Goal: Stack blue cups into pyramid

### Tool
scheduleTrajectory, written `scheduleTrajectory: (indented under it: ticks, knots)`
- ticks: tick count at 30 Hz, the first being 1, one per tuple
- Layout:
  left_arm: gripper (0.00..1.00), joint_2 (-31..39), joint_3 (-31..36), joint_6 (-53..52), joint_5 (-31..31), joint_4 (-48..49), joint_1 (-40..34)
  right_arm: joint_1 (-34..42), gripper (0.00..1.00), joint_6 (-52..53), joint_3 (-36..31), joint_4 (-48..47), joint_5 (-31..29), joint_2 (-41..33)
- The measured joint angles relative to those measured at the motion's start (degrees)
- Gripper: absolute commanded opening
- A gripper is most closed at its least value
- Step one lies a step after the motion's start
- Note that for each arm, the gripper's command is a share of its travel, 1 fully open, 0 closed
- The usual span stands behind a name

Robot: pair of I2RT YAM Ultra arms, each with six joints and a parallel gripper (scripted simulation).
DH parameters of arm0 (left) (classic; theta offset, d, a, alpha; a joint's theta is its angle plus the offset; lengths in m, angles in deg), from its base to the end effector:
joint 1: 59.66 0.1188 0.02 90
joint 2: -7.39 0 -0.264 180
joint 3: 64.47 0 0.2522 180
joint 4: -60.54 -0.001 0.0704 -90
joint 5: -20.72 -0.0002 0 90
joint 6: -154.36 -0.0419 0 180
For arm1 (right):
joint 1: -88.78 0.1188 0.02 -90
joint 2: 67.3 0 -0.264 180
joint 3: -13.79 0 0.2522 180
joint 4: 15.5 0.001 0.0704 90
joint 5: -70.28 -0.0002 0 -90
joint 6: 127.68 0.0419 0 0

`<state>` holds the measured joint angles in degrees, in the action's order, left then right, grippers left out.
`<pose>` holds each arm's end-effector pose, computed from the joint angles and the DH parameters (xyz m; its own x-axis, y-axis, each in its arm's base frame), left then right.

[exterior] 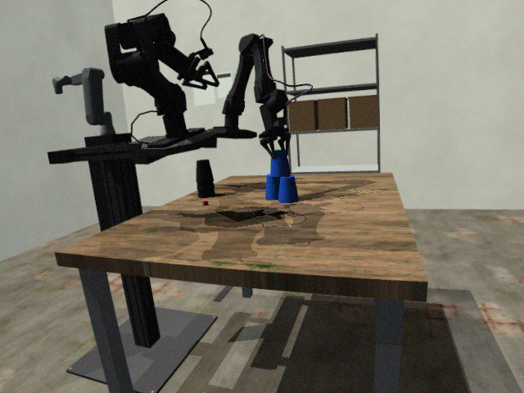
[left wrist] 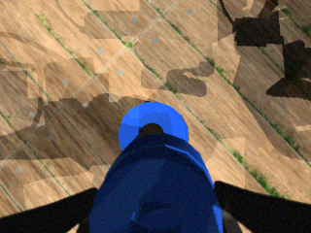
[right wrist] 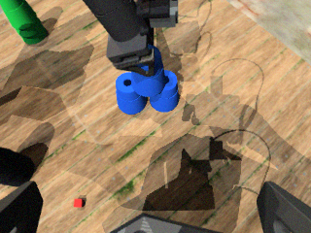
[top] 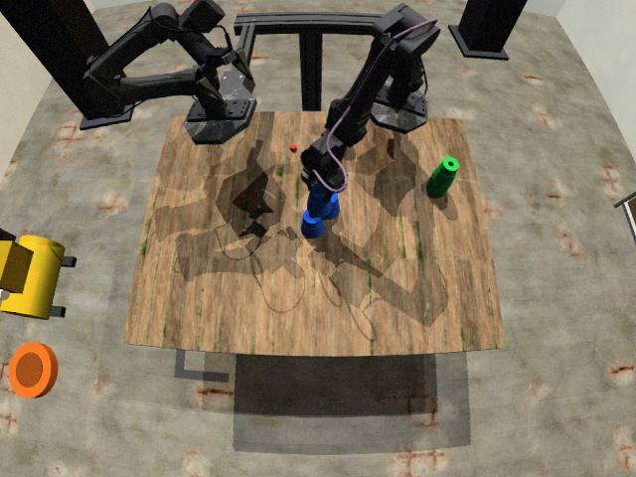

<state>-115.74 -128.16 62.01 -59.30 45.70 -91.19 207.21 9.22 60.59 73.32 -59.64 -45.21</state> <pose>0.2793 -0.1616 0.0152 -0.8003 0.5384 -0.2639 0.5083 0.8427 0.1778 -0.0006 0.0555 0.2312 -0.2972 -0.6272 -0.7199 -0.8647 0.4965 -0.0756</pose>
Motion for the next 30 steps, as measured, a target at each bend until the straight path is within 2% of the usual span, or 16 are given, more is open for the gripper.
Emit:
scheduleTrajectory:
  ticks: [3, 4, 6, 14, 21, 30]
  knots:
    - [0.00, -0.02, 0.00, 0.00, 0.00, 0.11, 0.00, 0.00, 1.00, 0.00, 0.00, 0.00, 0.00, 0.00]
    - [0.11, -0.02, 0.00, 0.00, 0.00, 0.13, 0.00, 0.00, 1.00, 0.00, 0.00, 0.00, 0.00, 0.00]
    - [0.11, -0.02, 0.00, 0.00, 0.00, 0.13, 0.00, 0.00, 1.00, 0.00, 0.00, 0.00, 0.00, 0.00]
    - [1.00, -0.02, 0.00, 0.00, 0.00, 0.15, 0.00, 0.00, 1.00, 0.00, 0.00, 0.00, -0.02, 0.00]
    - [1.00, 0.37, 0.46, 0.20, -0.02, -0.15, 0.00, 0.00, 1.00, 0.11, 0.00, 0.00, -0.07, 0.00]
    - [1.00, 9.99, 2.51, 1.38, 0.35, -6.56, -0.79, 0.00, 1.00, 0.11, 0.00, 0.00, -0.07, 0.00]
